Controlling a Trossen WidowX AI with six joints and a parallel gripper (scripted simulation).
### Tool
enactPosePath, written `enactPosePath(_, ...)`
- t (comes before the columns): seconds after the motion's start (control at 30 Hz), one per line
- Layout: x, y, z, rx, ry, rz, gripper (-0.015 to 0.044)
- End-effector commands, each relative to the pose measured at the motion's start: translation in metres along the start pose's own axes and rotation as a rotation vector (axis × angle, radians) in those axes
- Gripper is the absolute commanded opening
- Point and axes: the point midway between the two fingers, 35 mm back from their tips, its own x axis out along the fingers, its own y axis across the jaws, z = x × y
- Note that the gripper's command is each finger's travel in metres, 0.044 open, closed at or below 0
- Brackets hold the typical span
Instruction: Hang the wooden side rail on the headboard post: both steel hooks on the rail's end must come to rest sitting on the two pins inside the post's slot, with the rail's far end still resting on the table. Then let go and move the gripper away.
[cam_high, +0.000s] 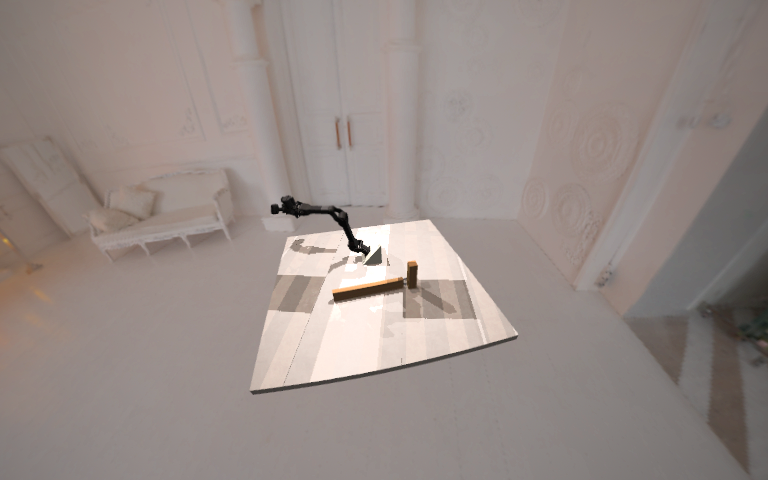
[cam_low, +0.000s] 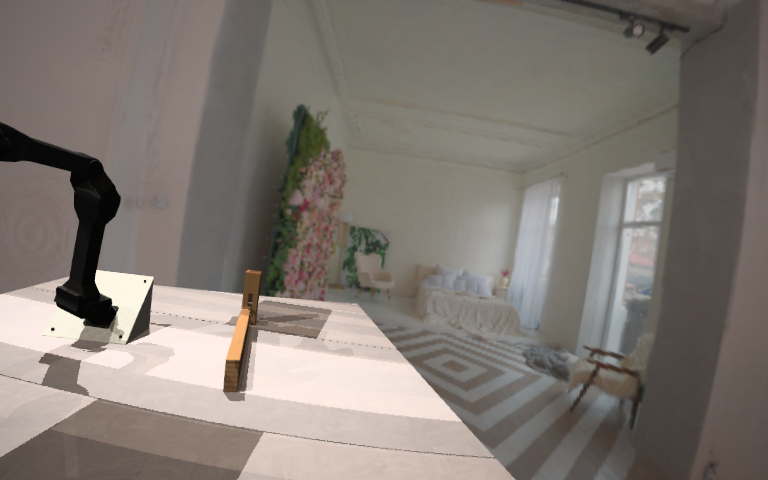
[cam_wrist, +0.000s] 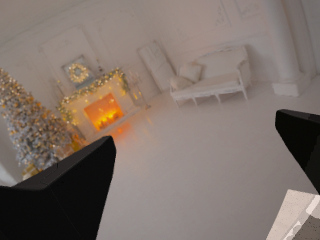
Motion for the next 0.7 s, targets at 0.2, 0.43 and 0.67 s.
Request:
enactPosePath(0.2, 0.018, 0.014, -0.094, 0.006, 0.228, 0.097, 0.0440)
enactPosePath(0.43, 0.011, 0.033, -0.159, 0.006, 0.376, 0.181, 0.0440)
enactPosePath(0.67, -0.013, 0.057, -0.225, -0.002, 0.522, 0.282, 0.0440)
